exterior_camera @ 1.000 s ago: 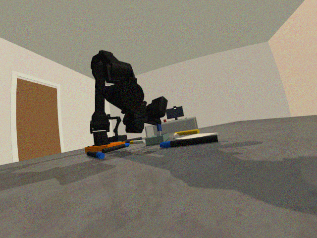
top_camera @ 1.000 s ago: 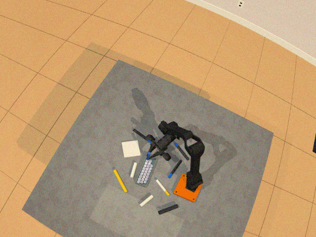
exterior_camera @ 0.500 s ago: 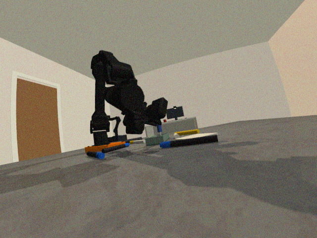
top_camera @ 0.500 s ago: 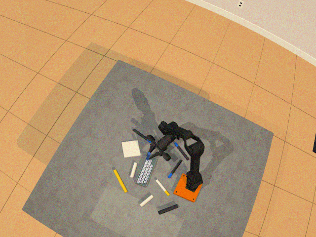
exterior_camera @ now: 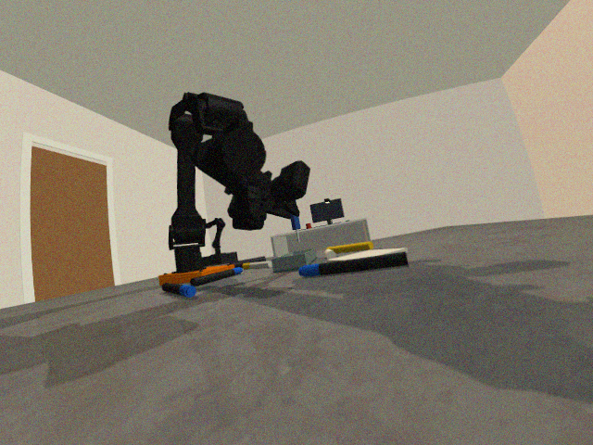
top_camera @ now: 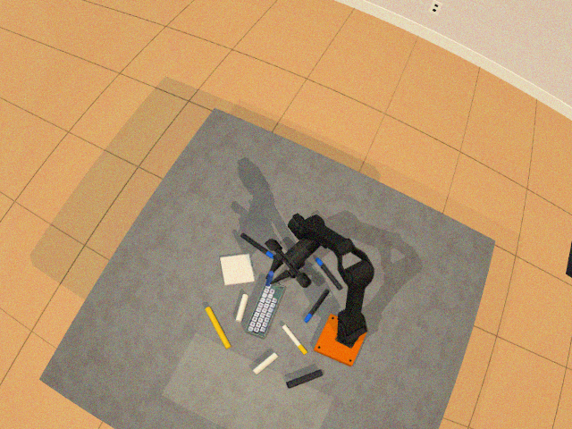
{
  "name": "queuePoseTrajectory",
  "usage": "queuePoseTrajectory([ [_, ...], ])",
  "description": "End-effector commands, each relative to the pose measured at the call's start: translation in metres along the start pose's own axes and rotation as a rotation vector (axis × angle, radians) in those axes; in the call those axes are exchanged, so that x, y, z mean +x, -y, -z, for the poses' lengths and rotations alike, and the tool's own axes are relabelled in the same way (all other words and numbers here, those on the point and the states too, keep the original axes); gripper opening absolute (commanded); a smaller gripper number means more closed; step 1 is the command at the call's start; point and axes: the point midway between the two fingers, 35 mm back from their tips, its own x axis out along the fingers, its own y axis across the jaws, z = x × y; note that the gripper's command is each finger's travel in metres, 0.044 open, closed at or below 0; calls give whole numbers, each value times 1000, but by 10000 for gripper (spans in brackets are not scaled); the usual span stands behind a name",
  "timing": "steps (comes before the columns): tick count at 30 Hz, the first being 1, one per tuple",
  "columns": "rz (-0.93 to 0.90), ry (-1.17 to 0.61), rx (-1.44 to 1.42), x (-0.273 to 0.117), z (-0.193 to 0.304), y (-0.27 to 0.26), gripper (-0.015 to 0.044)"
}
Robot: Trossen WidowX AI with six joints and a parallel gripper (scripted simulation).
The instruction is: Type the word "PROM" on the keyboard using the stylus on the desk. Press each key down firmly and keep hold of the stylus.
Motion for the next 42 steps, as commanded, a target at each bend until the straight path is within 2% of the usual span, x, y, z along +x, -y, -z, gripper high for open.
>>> queuePoseTrajectory([
  [1,-1,0,-2,0,0,0,78],
  [5,-1,0,-2,0,0,0,51],
  [7,0,0,-1,-2,-1,2,0],
  [13,2,-5,3,-13,-2,14,0],
  [23,2,-2,4,-4,-20,15,0],
  [42,2,-2,4,-4,-20,15,0],
])
